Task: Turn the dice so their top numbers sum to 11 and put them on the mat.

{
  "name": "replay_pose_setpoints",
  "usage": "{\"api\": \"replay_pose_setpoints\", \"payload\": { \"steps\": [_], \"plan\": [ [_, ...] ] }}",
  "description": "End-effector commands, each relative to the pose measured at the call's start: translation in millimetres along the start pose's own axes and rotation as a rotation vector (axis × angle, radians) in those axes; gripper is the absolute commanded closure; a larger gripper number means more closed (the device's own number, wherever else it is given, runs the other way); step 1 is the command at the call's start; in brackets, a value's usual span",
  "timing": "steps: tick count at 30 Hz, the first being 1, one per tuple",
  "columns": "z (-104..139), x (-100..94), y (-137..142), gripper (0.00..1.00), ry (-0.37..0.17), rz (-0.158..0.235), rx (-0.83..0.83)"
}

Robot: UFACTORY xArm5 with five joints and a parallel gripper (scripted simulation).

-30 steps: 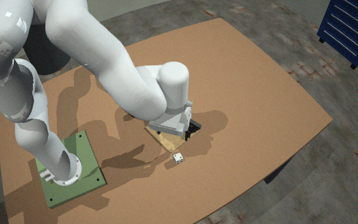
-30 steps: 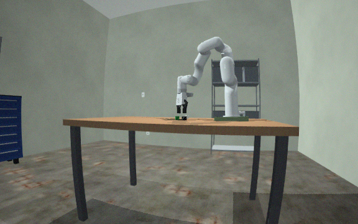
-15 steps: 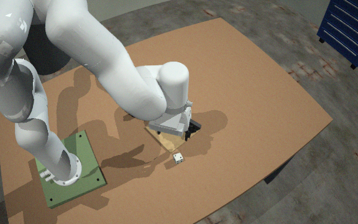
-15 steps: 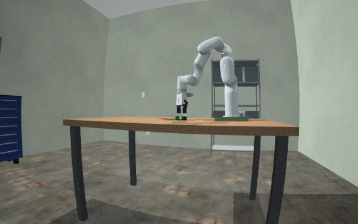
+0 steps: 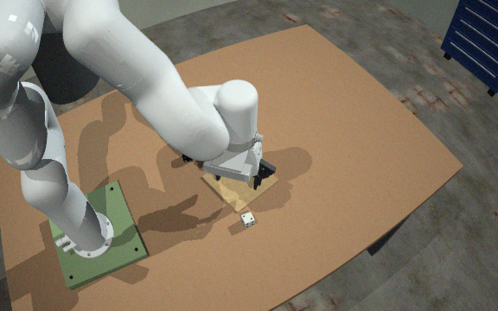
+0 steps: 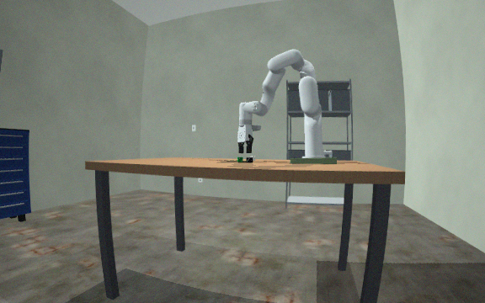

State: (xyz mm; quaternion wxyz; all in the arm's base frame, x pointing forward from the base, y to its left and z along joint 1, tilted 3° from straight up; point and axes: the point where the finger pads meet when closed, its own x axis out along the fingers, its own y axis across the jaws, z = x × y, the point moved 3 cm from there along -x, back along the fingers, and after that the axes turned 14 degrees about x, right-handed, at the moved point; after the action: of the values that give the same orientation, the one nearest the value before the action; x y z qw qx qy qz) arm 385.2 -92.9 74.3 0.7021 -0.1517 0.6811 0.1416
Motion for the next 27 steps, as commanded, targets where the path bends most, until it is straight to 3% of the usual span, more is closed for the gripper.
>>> {"api": "replay_pose_setpoints", "payload": {
  "steps": [1,10,12,20,27],
  "plan": [
    [16,-0.2,21,0.0,-0.004,0.0,0.0],
    [60,2.1,83,0.0,-0.006,0.007,0.0],
    [60,2.1,83,0.0,-0.006,0.007,0.0],
    [96,4.0,135,0.0,-0.006,0.012,0.0],
    [112,4.9,158,0.0,-0.005,0.014,0.0]
  ]
}}
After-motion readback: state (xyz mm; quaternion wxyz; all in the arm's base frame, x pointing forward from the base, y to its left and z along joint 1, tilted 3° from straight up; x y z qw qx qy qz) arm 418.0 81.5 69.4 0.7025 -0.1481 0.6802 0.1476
